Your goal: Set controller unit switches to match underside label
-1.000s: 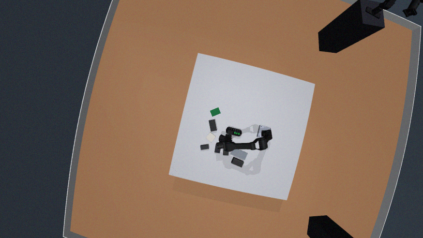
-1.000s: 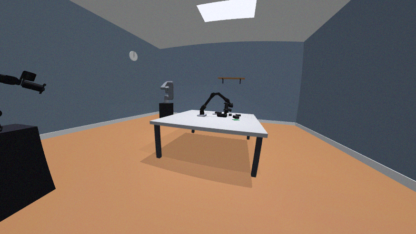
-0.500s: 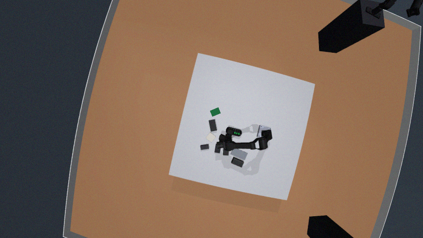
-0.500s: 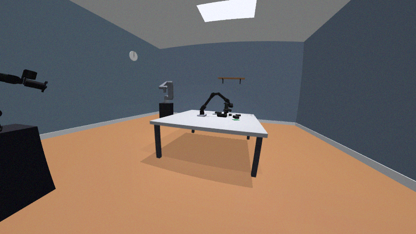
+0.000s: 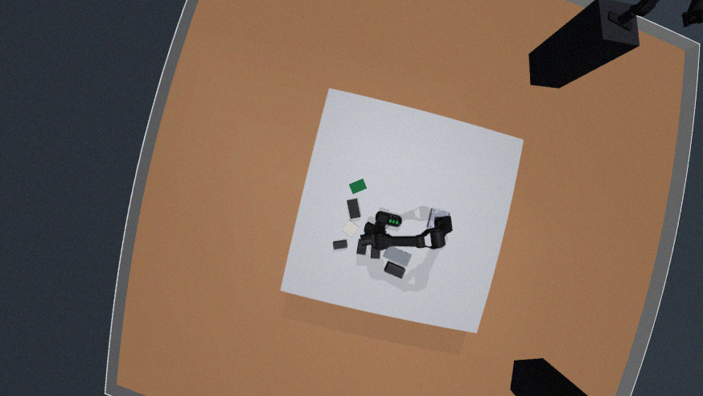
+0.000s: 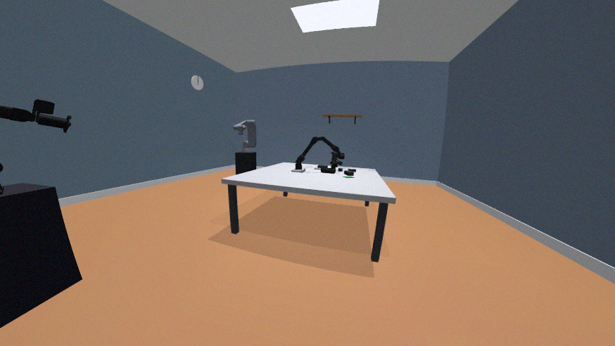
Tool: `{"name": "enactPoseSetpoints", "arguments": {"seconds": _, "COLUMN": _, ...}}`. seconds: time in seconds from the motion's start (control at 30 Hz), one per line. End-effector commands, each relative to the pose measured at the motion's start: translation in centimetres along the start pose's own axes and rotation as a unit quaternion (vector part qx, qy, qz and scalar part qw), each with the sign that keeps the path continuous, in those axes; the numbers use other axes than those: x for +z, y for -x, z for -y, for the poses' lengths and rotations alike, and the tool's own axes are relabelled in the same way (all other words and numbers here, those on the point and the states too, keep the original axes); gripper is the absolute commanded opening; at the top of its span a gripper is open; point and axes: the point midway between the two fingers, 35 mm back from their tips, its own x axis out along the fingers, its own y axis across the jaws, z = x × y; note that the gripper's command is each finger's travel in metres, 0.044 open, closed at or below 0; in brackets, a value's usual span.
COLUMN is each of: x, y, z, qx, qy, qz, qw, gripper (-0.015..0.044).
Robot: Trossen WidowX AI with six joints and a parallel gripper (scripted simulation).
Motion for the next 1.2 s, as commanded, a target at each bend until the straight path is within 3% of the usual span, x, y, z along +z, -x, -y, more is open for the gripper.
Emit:
{"name": "enactPoseSetpoints", "arguments": {"seconds": 0.0, "x": 0.0, "y": 0.0, "z": 0.2, "qx": 0.000, "qy": 0.002, "qz": 0.002, "qw": 1.000, "gripper": 0.0000}}
{"name": "enactPoseSetpoints", "arguments": {"seconds": 1.17, "x": 0.2, "y": -0.9, "z": 3.0, "qx": -0.001, "qy": 0.002, "qz": 0.002, "qw": 1.000, "gripper": 0.0000}}
